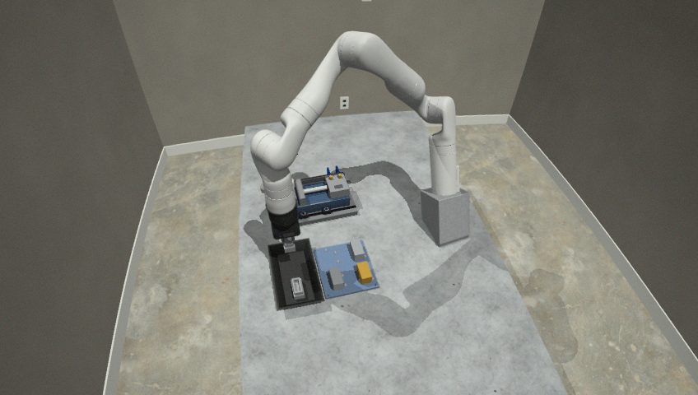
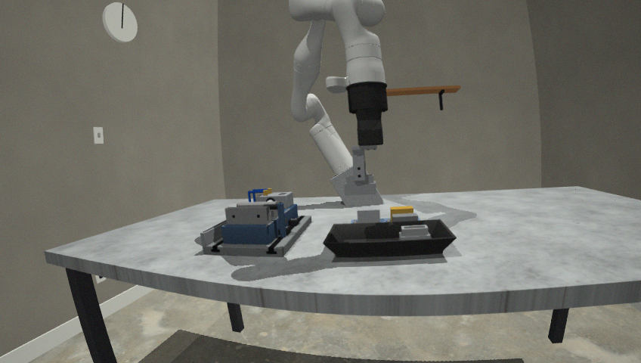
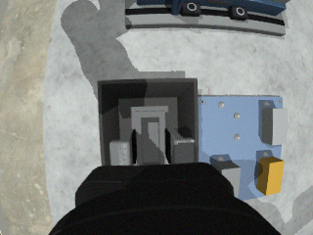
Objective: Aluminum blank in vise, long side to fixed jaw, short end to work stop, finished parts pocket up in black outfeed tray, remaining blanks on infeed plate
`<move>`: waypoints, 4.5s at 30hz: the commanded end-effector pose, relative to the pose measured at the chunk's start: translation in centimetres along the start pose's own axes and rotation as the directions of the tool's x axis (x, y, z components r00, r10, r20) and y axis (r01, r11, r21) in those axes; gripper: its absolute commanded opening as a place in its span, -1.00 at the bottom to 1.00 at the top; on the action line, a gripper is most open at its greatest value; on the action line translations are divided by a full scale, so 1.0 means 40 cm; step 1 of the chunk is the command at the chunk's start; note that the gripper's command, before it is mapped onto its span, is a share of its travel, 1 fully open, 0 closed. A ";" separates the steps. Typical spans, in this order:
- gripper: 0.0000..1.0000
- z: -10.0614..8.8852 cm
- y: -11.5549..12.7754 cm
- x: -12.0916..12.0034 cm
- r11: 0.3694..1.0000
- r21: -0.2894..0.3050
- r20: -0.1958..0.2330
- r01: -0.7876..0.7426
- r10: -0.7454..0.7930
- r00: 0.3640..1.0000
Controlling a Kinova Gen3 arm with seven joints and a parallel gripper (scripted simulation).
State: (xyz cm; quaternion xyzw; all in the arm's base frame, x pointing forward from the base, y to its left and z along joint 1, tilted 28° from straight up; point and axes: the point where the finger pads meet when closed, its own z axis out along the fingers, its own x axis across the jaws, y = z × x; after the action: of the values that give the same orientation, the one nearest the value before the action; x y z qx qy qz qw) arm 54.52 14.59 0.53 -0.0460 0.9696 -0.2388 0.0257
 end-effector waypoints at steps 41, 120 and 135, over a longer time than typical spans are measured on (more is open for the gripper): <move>-1.00 0.164 0.001 -0.002 1.000 0.000 0.001 0.000 0.000 1.000; -1.00 0.230 0.001 -0.003 1.000 0.000 0.001 0.000 0.000 1.000; -1.00 0.241 0.001 -0.003 1.000 0.000 0.001 0.000 0.000 1.000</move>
State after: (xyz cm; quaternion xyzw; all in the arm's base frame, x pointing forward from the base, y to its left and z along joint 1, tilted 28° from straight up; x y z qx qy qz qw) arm 55.31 10.14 -8.07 -0.0459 0.9696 -0.2389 0.0255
